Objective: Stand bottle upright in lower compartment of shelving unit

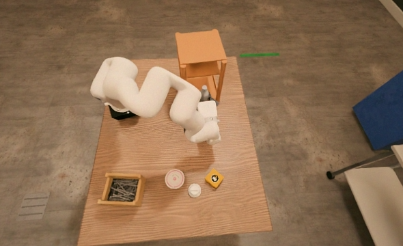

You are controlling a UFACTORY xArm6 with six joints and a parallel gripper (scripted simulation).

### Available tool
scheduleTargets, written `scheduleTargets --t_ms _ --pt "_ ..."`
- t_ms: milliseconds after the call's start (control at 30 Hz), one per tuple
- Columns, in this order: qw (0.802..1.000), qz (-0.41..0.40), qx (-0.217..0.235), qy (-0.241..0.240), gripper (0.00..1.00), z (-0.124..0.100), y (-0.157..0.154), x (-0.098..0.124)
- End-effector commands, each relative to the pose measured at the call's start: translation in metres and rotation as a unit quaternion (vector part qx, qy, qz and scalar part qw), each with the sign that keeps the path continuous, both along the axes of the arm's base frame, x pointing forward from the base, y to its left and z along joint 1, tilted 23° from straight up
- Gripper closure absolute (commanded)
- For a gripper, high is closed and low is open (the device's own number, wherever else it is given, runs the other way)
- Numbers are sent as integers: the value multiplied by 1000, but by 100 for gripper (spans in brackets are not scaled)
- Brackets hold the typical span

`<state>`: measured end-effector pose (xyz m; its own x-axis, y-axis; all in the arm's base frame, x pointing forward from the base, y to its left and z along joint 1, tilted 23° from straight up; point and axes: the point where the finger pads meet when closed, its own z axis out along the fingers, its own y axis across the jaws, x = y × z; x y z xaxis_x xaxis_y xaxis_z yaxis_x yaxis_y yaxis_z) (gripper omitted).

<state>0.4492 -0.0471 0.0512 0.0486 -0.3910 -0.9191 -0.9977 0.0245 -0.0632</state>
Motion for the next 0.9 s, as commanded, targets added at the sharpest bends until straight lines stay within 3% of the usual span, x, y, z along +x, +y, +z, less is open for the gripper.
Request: scheduleTargets --t_ms 0,867 --pt "1000 0 0 -2 100 -3 11 2" --pt "1000 0 0 -2 100 -28 70 5"
